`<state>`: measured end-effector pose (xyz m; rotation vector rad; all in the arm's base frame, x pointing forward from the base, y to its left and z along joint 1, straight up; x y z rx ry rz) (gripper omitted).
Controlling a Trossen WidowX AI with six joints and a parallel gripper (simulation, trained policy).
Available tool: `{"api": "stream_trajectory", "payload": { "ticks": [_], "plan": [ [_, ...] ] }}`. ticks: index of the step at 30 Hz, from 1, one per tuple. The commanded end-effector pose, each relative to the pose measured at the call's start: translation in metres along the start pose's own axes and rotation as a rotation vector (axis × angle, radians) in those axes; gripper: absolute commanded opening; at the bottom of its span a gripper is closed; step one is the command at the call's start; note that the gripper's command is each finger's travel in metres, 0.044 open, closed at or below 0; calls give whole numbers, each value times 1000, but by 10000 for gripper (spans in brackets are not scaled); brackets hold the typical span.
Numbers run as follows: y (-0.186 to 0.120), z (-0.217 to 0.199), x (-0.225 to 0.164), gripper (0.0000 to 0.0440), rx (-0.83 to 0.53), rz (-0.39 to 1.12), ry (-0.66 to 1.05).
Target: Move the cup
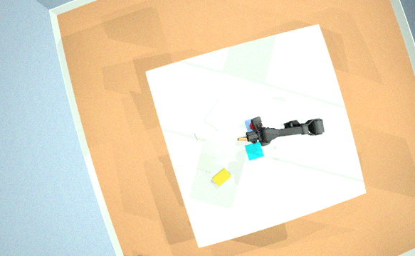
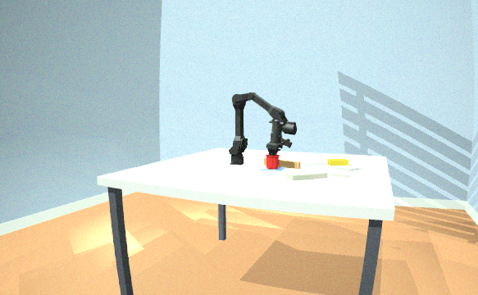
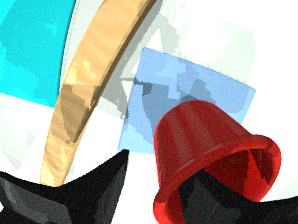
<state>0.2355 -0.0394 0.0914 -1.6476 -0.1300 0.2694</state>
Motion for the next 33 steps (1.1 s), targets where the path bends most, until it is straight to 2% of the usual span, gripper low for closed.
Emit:
{"api": "stream_trajectory", "payload": {
  "ticks": [1, 6, 8, 33],
  "plan": [
    [9, 1, -1, 146, 12, 6, -33],
    [17, -1, -1, 29, 13, 7, -99],
    [16, -1, -1, 2, 13, 4, -121],
    [-37, 8, 27, 2, -10, -112, -266]
  ]
}}
Point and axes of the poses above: the point midway between the two fingers, 35 mm back from their tips, its own y axis out along the fingers, its own z axis across the jaws, x = y × z, the point moved 2 cm from there along -y, back along the fingers, and after that the axes turned 7 degrees about -y, right-handed, at the moved point
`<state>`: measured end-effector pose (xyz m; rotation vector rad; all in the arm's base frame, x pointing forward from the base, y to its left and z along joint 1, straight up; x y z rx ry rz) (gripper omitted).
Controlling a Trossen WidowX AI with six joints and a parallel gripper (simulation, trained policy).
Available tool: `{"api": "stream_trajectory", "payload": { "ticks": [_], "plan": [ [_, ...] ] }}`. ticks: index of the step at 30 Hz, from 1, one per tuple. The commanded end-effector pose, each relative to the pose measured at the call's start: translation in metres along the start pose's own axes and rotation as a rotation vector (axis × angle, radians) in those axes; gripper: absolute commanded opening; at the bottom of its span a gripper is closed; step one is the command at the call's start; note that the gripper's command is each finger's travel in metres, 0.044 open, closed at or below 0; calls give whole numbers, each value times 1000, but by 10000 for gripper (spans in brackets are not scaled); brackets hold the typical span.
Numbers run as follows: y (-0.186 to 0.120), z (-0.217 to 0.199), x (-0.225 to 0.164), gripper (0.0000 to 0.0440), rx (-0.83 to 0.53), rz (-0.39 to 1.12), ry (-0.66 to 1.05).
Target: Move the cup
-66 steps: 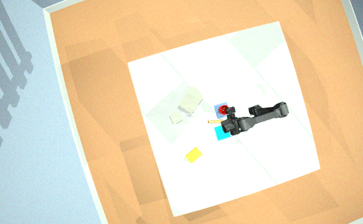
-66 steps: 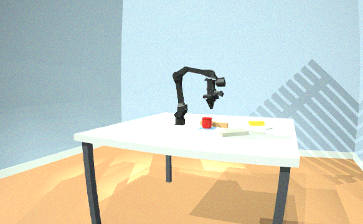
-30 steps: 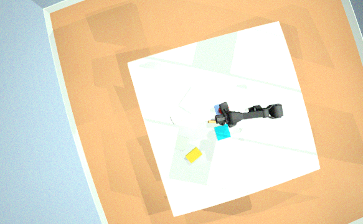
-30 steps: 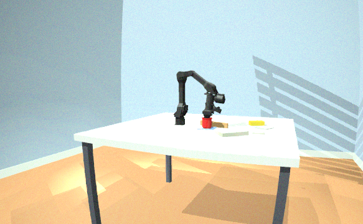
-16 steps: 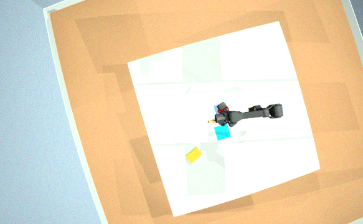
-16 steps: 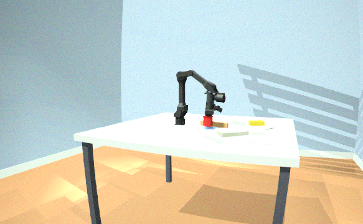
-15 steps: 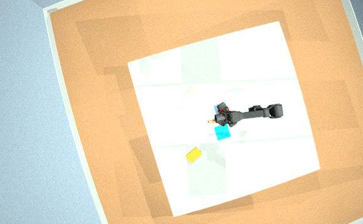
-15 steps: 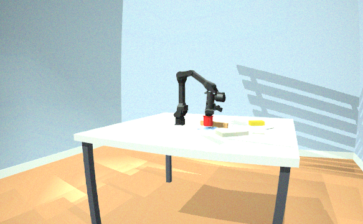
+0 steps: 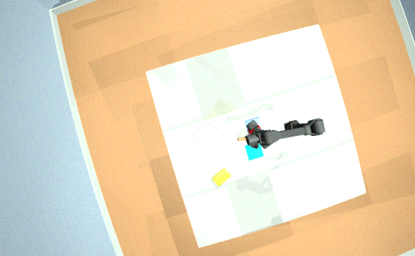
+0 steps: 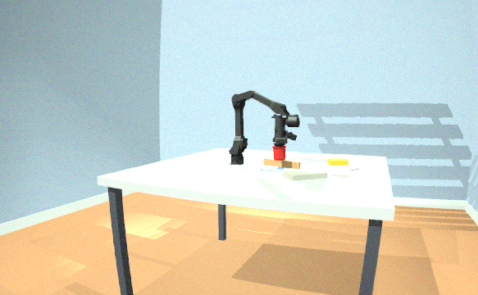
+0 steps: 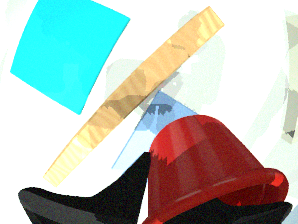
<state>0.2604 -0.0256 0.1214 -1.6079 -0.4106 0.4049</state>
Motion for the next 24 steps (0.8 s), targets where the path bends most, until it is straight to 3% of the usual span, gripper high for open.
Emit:
{"api": "stream_trajectory", "payload": {
  "ticks": [1, 24],
  "plan": [
    [-5, 3, 6, 1, 0, -16, -11],
    [-15, 47, 56, 0, -30, -122, -139]
  ]
}}
Point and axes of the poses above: the point midway between the two fingers, 35 mm back from their tips, its own y axis out along the fingers, its own z axis across the jaws, x = y × z, the point moved 2 cm from there along -y, back along the fingers, and after that the axes turned 7 degrees about -y, right-handed, at the moved point
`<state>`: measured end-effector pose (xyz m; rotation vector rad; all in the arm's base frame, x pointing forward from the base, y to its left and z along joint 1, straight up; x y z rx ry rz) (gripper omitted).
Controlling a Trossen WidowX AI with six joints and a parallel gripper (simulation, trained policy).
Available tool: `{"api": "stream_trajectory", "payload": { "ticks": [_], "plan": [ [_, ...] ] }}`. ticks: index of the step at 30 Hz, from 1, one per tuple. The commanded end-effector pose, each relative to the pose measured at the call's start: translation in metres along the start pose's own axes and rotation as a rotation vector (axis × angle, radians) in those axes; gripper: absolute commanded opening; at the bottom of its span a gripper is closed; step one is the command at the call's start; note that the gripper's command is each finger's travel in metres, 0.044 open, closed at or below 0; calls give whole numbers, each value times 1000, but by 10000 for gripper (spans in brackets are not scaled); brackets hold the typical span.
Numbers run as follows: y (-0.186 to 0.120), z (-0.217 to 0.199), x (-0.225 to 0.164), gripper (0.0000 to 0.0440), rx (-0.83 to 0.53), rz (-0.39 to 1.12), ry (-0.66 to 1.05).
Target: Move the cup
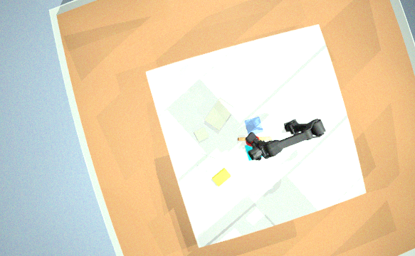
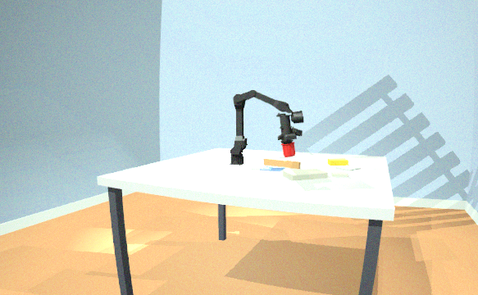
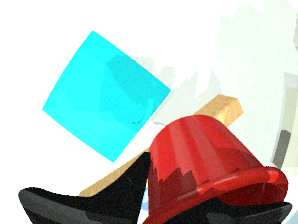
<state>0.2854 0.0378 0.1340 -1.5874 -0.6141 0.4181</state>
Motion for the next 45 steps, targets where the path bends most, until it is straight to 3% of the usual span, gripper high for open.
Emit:
{"api": "stream_trajectory", "payload": {
  "ticks": [1, 21, 32, 37, 45],
  "plan": [
    [3, 7, 5, 0, 6, -8, -11],
    [28, 58, 30, 0, 17, -39, -97],
    [49, 66, 26, 45, 2, -48, -98],
    [42, 64, 30, 110, 0, -97, -86],
    [30, 64, 28, 122, 12, -148, -80]
  ]
}}
Point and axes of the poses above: the point midway between the two fingers, 35 mm back from their tips, its own y axis out along the fingers, its own z axis across the jaws, x = y × z, the point moved 2 cm from there along -y, back along the fingers, and after that the axes turned 7 degrees about -y, right-handed, at the moved point
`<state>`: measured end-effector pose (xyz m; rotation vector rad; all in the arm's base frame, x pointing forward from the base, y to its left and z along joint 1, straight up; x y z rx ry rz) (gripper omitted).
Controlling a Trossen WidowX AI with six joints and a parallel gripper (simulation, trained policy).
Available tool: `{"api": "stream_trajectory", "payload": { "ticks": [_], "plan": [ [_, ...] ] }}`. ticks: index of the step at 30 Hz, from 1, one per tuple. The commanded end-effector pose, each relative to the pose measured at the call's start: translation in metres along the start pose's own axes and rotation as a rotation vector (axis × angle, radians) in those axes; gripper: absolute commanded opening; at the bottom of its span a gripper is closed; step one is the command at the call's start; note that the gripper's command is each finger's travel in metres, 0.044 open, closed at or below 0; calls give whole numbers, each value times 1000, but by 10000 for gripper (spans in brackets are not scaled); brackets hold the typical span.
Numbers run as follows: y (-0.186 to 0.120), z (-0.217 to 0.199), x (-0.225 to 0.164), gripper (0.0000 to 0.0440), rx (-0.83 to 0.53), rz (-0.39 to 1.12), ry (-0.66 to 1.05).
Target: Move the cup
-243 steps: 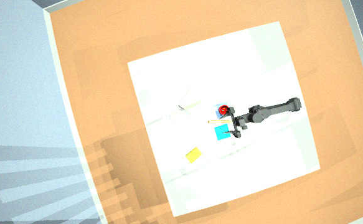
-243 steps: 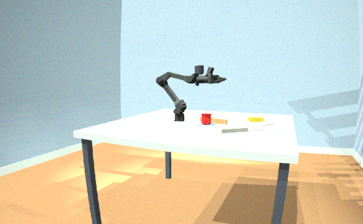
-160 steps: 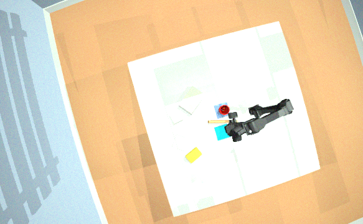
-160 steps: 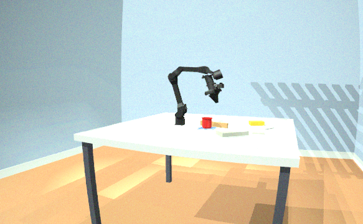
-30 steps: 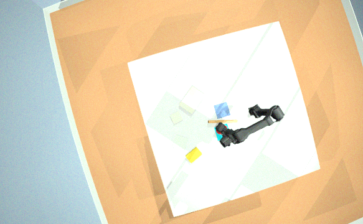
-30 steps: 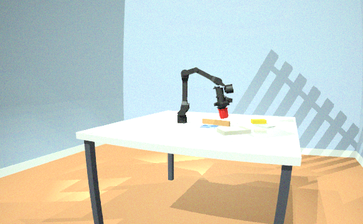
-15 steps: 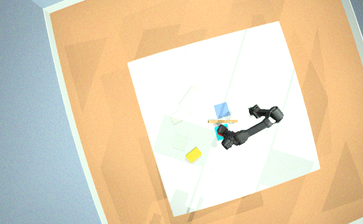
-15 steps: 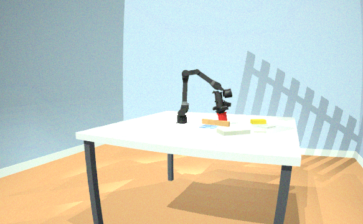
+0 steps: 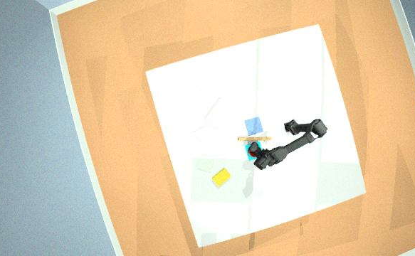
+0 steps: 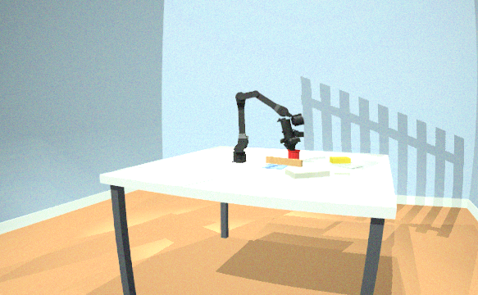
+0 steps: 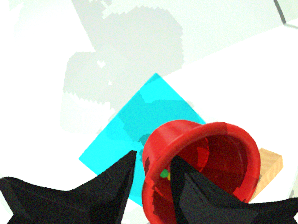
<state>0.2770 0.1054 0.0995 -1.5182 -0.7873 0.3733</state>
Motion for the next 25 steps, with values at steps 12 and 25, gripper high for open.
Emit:
{"api": "stream_trajectory", "payload": {
  "ticks": [12, 25],
  "plan": [
    [-25, 3, -7, 177, 20, -72, 20],
    [-60, -1, -1, 282, -9, -179, 35]
  ]
}}
Point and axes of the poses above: the point midway between the two fingers, 35 mm back from their tips, its own y axis out along the fingers, its own z axis across the jaws, x = y × z, the point moved 2 cm from there along -y, back along the fingers, and after that the axes turned 7 degrees about -y, right-handed, at the moved point
